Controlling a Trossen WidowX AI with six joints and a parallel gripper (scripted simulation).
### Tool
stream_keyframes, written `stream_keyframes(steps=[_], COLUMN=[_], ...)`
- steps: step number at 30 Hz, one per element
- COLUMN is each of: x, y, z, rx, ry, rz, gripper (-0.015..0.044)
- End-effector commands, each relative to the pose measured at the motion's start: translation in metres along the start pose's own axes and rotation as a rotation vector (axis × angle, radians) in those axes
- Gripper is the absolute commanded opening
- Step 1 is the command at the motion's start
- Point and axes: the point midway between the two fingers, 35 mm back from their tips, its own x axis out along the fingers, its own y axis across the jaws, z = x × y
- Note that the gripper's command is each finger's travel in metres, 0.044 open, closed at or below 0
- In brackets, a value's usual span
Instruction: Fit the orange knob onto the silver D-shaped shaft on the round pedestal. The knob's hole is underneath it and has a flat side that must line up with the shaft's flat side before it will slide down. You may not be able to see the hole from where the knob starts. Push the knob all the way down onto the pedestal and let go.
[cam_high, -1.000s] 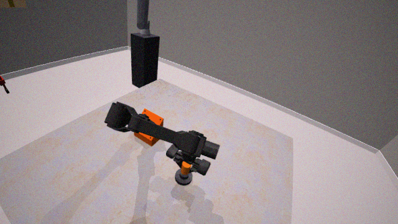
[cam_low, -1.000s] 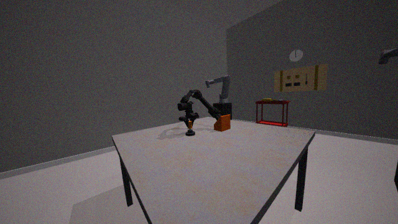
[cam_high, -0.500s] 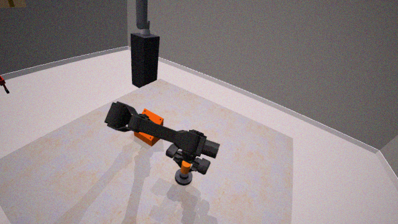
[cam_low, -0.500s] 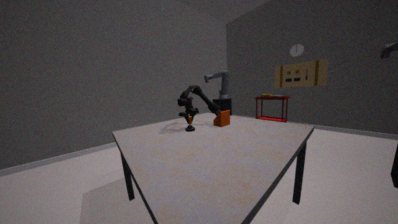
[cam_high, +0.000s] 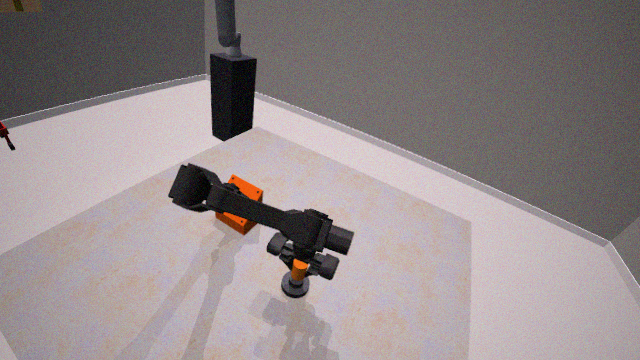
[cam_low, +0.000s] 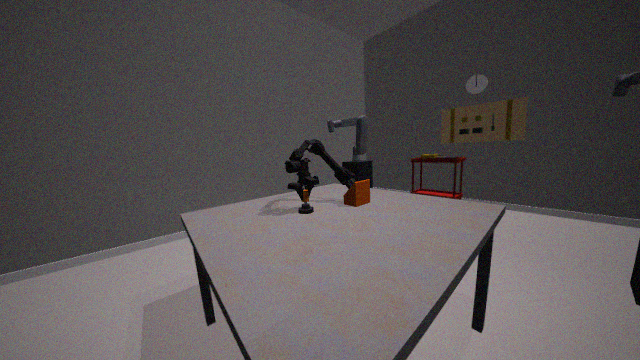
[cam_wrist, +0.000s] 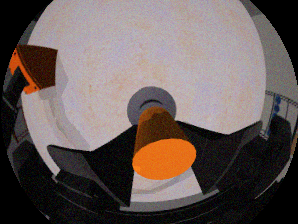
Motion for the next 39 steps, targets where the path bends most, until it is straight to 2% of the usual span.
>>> stream_keyframes(steps=[1,39], x=[0.0012,0.0040], y=[0.0009,0.0021], z=[0.0006,0.0003], rx=[-0.003,0.008], ry=[0.001,0.001], rz=[-0.001,-0.001], gripper=[0.0000,0.0000])
